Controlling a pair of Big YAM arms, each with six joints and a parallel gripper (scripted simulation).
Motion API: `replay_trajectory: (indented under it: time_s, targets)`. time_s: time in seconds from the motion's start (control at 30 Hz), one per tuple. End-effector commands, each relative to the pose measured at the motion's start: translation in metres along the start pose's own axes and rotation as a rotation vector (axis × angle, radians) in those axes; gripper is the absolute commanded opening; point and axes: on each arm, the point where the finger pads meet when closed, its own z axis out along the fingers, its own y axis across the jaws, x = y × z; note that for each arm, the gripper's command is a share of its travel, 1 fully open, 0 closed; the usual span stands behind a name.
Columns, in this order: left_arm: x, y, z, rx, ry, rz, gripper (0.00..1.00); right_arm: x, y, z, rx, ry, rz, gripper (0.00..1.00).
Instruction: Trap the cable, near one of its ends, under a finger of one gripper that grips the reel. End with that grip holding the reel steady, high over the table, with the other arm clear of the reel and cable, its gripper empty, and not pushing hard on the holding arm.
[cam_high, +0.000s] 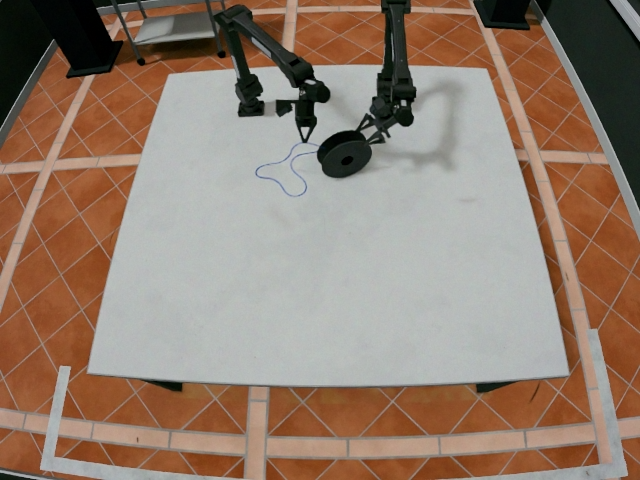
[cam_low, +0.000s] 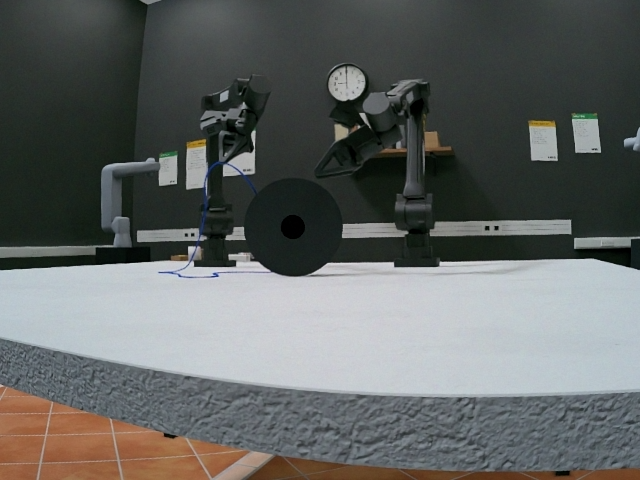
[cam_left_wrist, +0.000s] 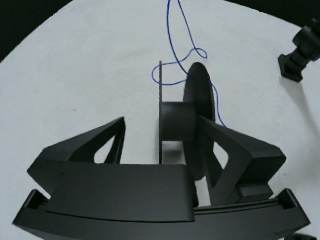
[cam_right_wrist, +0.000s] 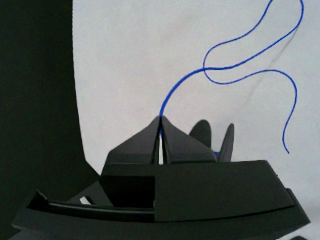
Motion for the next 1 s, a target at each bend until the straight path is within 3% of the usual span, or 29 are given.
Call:
replay_trajectory:
  time_s: [0.0,0.17,0.3,0.63,0.97]
  targets:
    - [-0.015,0.008,-0.009,-0.025,-0.014,0.027,0.75,0.019,0.034,-0.021,-0.07,0.04,0.024,0.0]
    - [-0.017,0.009,-0.01,-0.026,-0.015,0.029,0.75,0.037,0.026,-0.027,-0.052,0.03,-0.031,0.0]
    - [-0.019,0.01,-0.01,-0.027,-0.016,0.032,0.75,0.023,0.036,-0.041,-0.077,0.038,0.0,0.0]
    - [-0.023,0.013,-0.01,-0.03,-0.018,0.035,0.75,0.018,0.044,-0.032,-0.085,0.043,0.03,0.0]
    - [-0.021,0.015,-0.009,-0.025,-0.015,0.027,0.75,0.048,0.028,-0.029,-0.052,0.029,-0.05,0.0]
